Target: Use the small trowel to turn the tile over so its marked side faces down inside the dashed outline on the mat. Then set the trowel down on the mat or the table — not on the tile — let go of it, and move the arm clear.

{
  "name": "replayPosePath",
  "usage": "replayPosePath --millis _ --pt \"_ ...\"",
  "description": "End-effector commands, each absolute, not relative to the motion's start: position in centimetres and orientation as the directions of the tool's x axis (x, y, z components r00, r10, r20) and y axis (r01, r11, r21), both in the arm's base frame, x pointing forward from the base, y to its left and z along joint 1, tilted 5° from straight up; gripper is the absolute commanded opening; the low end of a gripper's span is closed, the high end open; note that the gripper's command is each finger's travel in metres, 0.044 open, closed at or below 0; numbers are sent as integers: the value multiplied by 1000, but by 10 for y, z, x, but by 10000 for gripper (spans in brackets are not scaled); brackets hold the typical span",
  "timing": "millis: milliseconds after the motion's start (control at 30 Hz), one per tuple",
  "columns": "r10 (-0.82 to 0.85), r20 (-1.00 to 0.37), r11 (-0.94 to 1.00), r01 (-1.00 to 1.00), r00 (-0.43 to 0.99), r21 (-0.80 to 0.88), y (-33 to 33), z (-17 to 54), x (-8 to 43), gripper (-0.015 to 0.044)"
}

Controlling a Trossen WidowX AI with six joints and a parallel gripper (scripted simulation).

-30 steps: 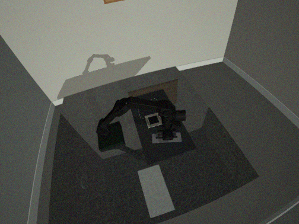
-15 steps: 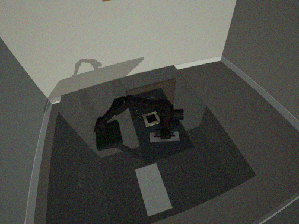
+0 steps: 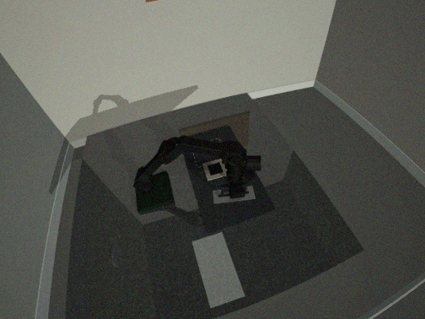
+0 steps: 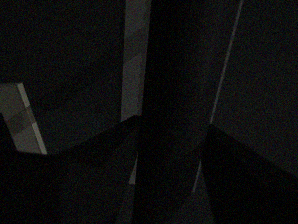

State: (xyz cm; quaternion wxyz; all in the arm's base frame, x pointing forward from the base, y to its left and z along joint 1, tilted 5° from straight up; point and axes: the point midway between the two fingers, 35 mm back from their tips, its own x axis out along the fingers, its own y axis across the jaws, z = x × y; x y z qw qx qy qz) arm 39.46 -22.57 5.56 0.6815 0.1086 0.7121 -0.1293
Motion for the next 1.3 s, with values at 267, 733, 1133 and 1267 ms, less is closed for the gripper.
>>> replayPosePath --millis 267,733,1133,1267 --pt "-23 -998 1000 -9 -51 -22 -226 54 394 130" --pt "-23 -998 910 -415 -51 1 -226 54 394 130" --pt "-22 -998 719 -694 -51 19 -226 54 394 130" --pt "-22 -998 716 -698 -51 20 -226 54 394 130"
